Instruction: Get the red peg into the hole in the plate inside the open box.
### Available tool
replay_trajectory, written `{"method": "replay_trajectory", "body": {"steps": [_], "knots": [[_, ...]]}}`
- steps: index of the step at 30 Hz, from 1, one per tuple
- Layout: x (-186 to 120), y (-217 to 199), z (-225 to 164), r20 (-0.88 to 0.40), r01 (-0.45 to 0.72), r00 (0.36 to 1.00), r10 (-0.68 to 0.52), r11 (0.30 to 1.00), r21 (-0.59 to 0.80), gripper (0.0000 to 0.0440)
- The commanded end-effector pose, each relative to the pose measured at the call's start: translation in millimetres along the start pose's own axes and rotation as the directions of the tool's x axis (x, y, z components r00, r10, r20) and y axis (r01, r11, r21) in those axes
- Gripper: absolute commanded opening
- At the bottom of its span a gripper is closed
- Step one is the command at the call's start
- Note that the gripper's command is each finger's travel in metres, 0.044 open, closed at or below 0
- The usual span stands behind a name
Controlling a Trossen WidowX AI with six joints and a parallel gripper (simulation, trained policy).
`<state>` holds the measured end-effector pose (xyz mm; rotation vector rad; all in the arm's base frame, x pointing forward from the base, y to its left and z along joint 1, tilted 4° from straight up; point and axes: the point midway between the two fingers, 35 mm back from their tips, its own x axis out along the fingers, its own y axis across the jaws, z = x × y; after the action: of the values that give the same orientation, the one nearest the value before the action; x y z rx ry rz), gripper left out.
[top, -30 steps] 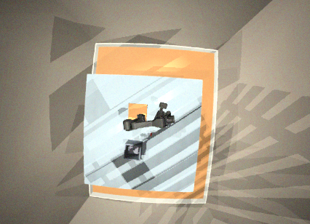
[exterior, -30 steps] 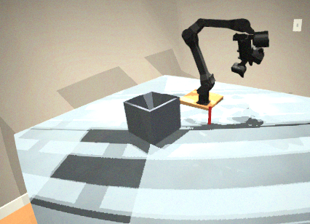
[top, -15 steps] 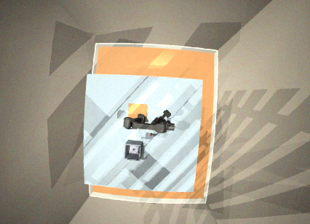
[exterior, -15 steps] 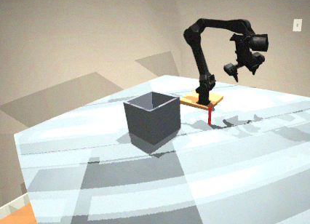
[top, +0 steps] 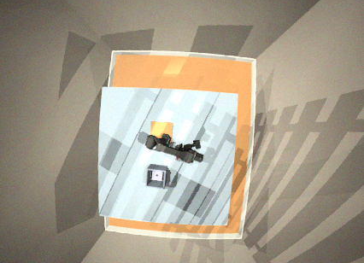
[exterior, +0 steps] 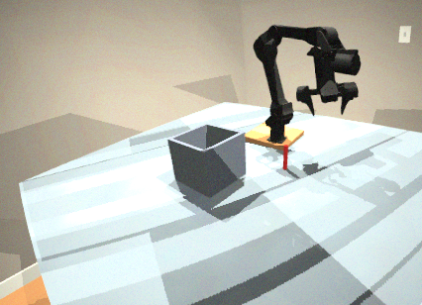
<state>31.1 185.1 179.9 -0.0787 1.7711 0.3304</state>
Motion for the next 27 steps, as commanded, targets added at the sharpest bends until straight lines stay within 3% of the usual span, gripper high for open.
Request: {"method": "replay_trajectory", "body": {"steps": [1,13,27], "knots": [[-3,-8,14,0.033,0.011,0.999,-0.016,0.991,0.134,0.0440],[-13,-35,55,0.121,-0.021,0.992,-0.049,0.857,0.515,0.0440],[-18,-76,90,0.163,-0.098,0.983,-0.079,0.526,0.845,0.0440]]}}
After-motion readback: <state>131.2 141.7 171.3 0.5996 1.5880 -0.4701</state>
